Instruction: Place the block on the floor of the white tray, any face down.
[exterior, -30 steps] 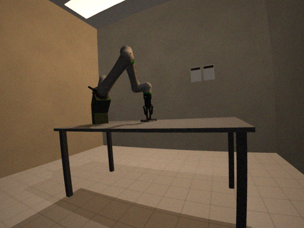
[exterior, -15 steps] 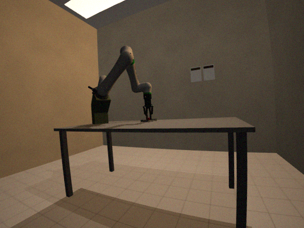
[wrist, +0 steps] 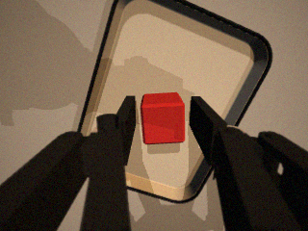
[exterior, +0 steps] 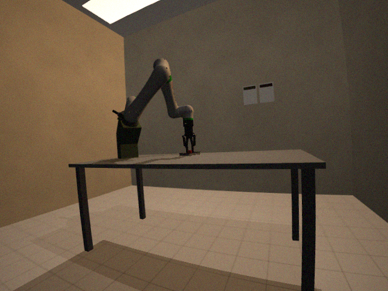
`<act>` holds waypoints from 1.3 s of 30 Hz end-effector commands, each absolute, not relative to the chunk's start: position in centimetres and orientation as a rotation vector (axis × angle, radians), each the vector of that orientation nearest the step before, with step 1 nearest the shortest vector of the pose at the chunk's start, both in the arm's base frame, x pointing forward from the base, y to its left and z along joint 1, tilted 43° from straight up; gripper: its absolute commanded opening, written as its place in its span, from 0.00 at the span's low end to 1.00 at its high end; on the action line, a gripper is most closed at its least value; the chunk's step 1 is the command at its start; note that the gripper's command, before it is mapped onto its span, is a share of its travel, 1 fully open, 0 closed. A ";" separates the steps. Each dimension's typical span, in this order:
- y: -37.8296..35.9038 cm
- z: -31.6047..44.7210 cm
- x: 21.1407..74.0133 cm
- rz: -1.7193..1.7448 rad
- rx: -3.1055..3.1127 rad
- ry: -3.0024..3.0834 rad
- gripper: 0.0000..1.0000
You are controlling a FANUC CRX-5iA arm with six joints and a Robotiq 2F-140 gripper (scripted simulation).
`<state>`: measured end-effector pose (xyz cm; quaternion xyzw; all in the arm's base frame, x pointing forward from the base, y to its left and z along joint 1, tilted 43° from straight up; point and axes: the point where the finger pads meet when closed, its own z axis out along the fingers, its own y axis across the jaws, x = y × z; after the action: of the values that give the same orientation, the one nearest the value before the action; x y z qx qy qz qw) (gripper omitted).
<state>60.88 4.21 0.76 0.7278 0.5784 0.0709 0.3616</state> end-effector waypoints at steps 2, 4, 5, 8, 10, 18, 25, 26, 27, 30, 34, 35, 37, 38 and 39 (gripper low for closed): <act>4.3 0.8 60.9 0.184 1.874 1.490 0.39; 4.3 0.8 60.9 0.184 1.874 1.490 0.39; 4.3 0.8 60.9 0.184 1.874 1.490 0.39; 4.3 0.8 60.9 0.184 1.874 1.490 0.39; 4.3 0.8 60.9 0.184 1.874 1.490 0.39; 4.3 0.8 60.9 0.184 1.874 1.490 0.39; 4.5 1.2 60.6 0.184 1.874 1.490 0.39; 4.6 1.3 60.6 0.184 1.874 1.490 0.39; 4.6 1.3 60.6 0.184 1.874 1.490 0.39; 4.8 1.6 60.3 0.184 1.874 1.490 0.39; 5.3 2.5 59.7 0.184 1.874 1.490 0.39; 5.4 2.7 59.6 0.184 1.874 1.490 0.39; 5.7 3.2 59.2 0.184 1.874 1.490 0.39; 5.9 3.4 59.0 0.184 1.874 1.490 0.39; 6.0 3.7 58.8 0.184 1.874 1.490 0.39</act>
<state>59.27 5.59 3.00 0.7277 0.5785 0.0712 0.3617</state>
